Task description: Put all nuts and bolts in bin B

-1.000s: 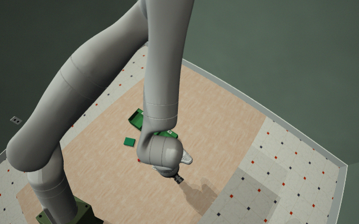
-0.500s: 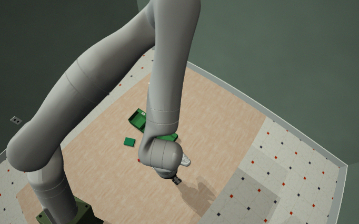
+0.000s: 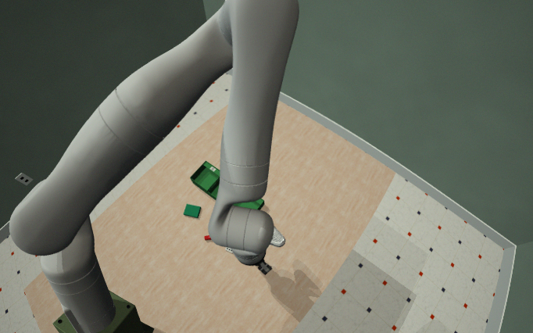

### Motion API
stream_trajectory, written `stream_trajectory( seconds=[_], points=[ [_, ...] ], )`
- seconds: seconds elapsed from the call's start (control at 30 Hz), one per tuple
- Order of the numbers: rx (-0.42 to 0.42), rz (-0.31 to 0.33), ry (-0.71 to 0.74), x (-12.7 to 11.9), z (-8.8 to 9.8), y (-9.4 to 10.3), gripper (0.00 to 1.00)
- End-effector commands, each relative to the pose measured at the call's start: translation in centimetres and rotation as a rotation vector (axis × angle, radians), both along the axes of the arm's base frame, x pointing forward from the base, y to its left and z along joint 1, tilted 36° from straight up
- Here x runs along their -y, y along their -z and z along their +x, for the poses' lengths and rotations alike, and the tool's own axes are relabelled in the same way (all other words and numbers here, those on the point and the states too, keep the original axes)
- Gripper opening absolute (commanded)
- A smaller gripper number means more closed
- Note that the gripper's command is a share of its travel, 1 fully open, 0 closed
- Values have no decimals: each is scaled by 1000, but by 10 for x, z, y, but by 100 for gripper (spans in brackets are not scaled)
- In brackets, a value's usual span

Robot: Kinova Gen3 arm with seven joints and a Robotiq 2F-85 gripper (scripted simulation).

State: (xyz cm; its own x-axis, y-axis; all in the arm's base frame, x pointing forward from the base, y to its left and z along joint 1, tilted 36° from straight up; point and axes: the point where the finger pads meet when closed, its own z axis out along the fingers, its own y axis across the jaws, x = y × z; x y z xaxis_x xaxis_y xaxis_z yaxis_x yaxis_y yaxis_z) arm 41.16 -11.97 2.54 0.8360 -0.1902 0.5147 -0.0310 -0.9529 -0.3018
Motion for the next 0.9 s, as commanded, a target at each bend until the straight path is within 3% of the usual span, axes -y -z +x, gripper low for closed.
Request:
stream_trajectory(
  seconds=[0.0,0.53,0.57,0.87],
  points=[
    [-3,2,-2,-2,1,4,30],
    [-3,2,-2,-3,2,6,30],
    [-3,2,-2,-3,2,6,0],
    [-3,2,-2,-3,2,6,0]
  ],
)
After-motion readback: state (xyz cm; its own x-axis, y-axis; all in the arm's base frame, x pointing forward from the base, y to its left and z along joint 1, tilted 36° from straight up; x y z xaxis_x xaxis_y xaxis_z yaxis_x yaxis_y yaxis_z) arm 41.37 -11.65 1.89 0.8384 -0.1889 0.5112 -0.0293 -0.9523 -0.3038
